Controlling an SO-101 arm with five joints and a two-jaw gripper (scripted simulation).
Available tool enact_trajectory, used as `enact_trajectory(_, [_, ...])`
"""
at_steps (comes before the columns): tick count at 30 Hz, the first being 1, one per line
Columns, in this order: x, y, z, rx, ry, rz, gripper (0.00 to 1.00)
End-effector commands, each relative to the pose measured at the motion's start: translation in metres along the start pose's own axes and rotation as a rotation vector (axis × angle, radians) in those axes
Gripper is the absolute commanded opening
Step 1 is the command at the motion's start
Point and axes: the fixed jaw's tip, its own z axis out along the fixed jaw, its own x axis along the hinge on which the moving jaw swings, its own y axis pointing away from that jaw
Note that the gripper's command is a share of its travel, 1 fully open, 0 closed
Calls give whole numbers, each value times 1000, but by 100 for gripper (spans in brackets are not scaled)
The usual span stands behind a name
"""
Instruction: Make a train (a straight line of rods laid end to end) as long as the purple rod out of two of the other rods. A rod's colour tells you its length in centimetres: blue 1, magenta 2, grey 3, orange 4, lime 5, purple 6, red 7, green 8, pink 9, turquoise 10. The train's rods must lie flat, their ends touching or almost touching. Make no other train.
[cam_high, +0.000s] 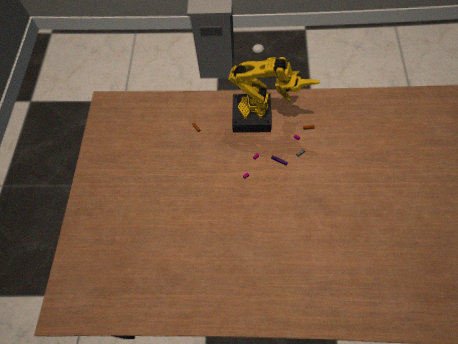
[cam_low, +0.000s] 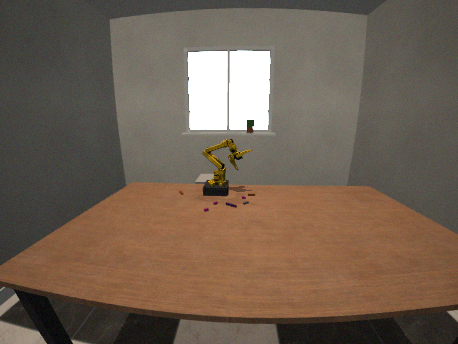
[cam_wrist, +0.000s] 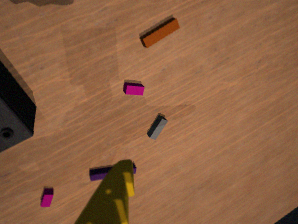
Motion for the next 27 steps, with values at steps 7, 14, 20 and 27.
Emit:
enact_trajectory(7, [-6,11,3,-51,-13,-23,100])
enact_trajectory(14, [-6,11,3,-51,-13,-23,100])
enact_trajectory(20, [-6,11,3,-51,-13,-23,100])
enact_trajectory(27, [-6,11,3,-50,-13,-23,100])
